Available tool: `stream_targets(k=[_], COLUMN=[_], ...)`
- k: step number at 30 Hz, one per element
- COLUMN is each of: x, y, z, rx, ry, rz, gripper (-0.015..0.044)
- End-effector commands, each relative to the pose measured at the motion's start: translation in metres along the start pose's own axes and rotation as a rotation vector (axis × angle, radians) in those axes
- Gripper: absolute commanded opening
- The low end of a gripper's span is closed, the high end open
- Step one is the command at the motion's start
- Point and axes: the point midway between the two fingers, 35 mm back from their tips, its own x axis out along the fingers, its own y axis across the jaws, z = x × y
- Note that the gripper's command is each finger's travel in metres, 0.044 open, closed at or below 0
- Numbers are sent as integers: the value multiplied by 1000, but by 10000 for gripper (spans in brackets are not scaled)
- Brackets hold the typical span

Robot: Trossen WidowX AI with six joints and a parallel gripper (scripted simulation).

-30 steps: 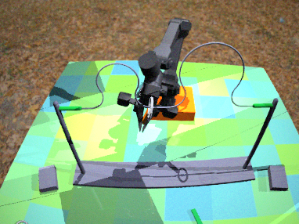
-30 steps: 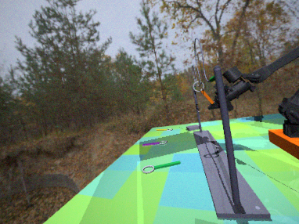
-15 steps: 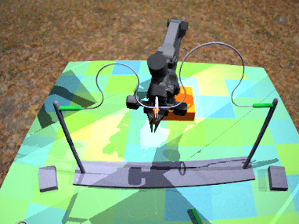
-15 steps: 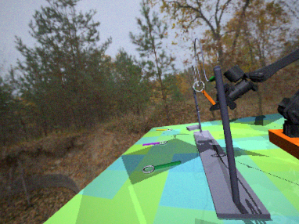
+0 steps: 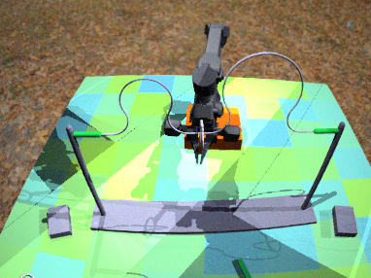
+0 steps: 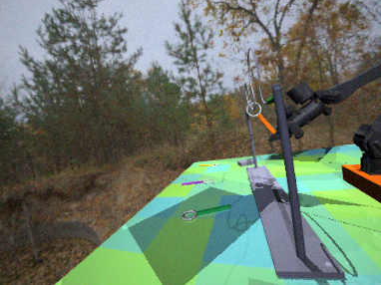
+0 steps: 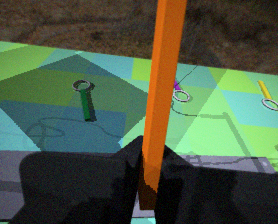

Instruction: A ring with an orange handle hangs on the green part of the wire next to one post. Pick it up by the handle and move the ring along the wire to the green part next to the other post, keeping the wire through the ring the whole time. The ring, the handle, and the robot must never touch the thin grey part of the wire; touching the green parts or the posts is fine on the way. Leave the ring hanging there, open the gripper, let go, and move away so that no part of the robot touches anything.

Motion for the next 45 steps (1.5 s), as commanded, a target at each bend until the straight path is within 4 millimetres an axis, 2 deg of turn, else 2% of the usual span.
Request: stream_targets(k=[1, 13, 24, 45], x=[-1, -4, -11, -36], y=[5, 28, 59, 117], z=[0, 1, 6, 37], rx=[14, 101, 264, 664], ry=[0, 9, 28, 77], rz=[4, 54, 147, 377], gripper=[-150, -150, -150, -150])
